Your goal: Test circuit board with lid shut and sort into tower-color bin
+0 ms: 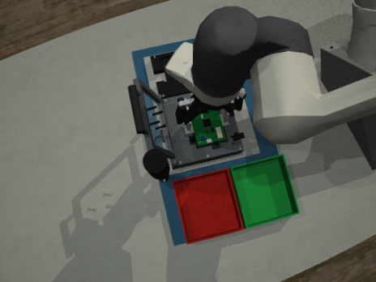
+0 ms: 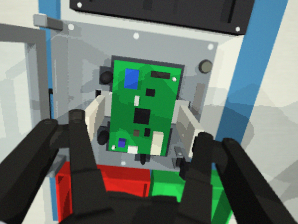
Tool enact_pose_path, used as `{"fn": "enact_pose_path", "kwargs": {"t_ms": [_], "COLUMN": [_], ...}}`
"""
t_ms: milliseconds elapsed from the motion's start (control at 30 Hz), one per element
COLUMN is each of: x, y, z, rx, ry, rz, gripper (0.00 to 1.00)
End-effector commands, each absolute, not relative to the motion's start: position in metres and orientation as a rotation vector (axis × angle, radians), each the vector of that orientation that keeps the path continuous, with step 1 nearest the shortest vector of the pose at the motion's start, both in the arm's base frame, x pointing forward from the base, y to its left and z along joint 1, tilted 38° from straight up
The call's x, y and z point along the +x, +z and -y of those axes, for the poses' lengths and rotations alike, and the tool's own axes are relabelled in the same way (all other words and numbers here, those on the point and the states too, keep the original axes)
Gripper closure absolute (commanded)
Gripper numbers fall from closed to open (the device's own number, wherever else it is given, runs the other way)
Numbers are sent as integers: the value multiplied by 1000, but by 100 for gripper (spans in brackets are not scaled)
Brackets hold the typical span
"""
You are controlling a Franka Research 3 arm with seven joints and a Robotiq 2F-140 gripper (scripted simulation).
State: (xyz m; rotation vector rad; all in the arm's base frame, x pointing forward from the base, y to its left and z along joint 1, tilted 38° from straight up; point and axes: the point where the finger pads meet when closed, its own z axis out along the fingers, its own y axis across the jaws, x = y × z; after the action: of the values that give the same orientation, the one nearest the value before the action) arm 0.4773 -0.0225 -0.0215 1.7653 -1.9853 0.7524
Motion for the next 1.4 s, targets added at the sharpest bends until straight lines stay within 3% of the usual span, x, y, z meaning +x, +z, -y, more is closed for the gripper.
{"fn": "enact_pose_path", "kwargs": {"t_ms": [0, 333, 1033, 1367], "x": [477, 475, 463, 461], "y": [-18, 9, 147, 165], "z": [20, -2, -110, -123], "rx": [1768, 1768, 1768, 1768], "ry": [752, 752, 752, 752], "rz": [1983, 1983, 1983, 1983], "gripper": [42, 42, 42, 42]}}
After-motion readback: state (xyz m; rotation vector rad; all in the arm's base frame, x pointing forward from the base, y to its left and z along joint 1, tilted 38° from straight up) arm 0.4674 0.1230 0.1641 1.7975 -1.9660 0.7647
